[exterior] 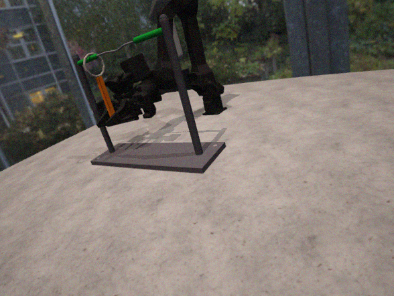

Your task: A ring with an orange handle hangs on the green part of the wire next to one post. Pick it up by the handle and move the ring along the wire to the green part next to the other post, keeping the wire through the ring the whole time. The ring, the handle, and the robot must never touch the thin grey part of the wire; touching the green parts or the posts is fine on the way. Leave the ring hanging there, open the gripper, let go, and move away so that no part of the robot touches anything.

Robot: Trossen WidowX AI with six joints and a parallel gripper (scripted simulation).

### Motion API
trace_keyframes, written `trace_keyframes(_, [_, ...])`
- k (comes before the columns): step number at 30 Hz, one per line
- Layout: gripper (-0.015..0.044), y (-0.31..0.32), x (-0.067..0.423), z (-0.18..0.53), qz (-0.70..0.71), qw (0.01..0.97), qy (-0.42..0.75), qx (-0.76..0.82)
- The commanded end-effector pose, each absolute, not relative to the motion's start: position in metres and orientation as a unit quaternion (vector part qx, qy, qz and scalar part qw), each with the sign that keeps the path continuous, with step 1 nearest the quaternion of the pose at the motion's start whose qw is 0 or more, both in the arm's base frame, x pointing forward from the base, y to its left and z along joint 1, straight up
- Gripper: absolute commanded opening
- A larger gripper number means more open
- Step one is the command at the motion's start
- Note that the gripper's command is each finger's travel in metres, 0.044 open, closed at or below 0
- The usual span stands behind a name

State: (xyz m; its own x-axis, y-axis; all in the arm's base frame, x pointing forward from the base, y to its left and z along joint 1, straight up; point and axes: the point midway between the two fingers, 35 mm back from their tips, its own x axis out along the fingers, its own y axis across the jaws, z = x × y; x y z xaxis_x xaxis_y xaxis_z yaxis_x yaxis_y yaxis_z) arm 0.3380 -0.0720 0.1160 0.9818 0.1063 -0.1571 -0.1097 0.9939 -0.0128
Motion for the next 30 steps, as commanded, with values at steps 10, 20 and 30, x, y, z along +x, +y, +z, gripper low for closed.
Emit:
trace_keyframes(10, [-0.0129,-0.072,0.338,0.116,0.054,0.995,0.078,-0.011])
trace_keyframes(20, [-0.0150,-0.072,0.338,0.117,0.054,0.995,0.078,-0.011])
trace_keyframes(30, [-0.0150,-0.073,0.338,0.133,0.051,0.996,0.078,-0.011])
